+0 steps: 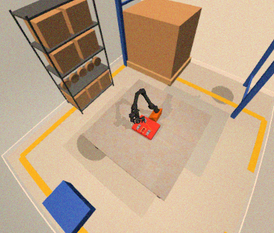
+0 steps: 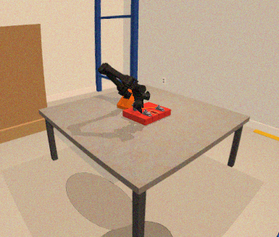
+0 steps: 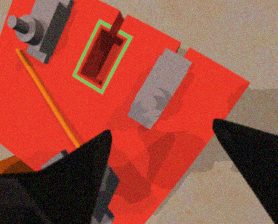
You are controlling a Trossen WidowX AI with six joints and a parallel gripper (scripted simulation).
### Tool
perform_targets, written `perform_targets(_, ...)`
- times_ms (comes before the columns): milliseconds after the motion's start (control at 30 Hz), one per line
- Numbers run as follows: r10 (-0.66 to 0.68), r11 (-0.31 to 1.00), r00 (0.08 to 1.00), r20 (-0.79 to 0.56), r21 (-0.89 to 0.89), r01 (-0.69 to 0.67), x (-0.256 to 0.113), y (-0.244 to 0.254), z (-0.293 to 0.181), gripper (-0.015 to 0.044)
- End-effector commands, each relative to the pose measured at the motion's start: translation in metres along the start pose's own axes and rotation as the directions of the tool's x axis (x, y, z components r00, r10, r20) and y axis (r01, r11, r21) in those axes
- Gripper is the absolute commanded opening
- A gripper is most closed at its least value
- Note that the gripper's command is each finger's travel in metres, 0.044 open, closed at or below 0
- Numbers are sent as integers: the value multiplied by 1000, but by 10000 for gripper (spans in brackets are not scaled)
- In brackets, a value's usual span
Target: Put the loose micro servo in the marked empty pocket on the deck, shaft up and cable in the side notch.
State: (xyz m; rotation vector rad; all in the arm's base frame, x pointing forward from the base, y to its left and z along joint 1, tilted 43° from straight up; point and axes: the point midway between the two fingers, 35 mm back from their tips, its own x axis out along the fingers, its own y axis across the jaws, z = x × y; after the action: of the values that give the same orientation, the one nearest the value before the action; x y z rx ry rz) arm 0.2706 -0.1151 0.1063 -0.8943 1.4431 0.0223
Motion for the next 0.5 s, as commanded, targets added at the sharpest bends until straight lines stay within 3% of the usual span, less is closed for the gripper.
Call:
perform_targets(0,37,994,997,-65,-96,-43,-10,28,4,440)
perform_targets(233,37,960,983,-180,-266,-84,-31,68,3,440)
perform_targets(467,-46,891,957,-286,-445,-89,-56,95,-7,440)
